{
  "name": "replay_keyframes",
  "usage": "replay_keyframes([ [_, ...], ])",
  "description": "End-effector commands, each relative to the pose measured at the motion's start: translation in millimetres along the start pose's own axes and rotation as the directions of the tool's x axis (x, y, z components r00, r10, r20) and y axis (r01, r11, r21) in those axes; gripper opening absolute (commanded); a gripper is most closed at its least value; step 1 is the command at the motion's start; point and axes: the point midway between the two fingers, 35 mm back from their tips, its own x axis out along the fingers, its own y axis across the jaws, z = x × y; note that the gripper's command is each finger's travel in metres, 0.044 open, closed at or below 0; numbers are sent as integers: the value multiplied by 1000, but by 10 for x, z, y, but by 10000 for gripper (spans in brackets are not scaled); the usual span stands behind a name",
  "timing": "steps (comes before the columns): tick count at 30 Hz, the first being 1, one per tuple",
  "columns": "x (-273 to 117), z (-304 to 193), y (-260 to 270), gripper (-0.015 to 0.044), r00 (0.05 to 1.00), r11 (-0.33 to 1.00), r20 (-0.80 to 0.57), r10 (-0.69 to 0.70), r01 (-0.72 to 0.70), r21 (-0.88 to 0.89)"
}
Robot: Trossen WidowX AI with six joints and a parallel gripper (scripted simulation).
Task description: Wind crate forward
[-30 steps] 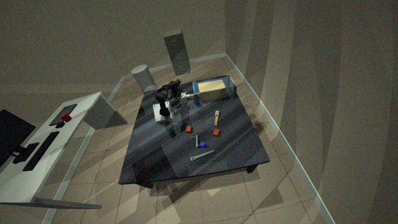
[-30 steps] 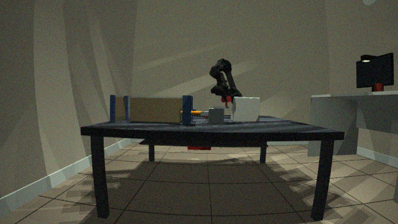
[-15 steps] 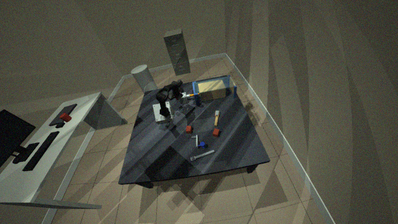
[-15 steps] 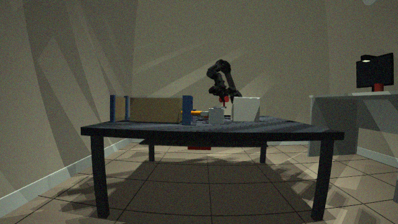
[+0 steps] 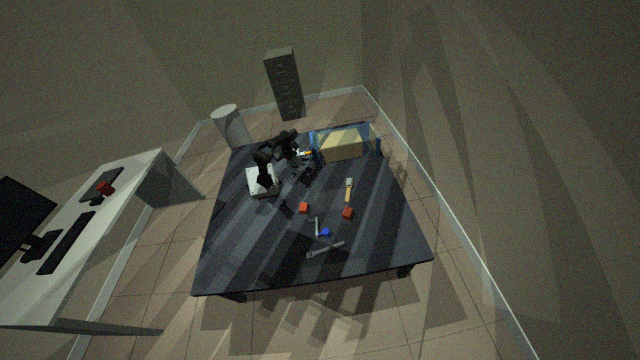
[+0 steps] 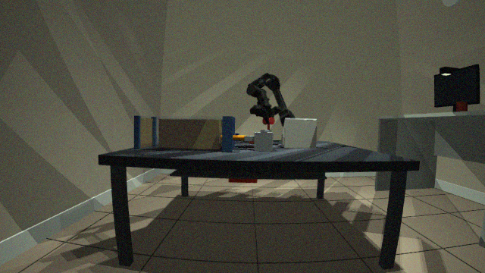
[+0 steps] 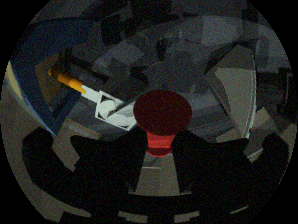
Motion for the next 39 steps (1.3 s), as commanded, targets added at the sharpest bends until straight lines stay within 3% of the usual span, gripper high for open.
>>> replay_keyframes([
  [1, -48, 158, 136, 0, 999, 1000, 28, 21, -21, 18],
  [39, -177, 396, 683, 0, 999, 999, 30, 25, -25, 19],
])
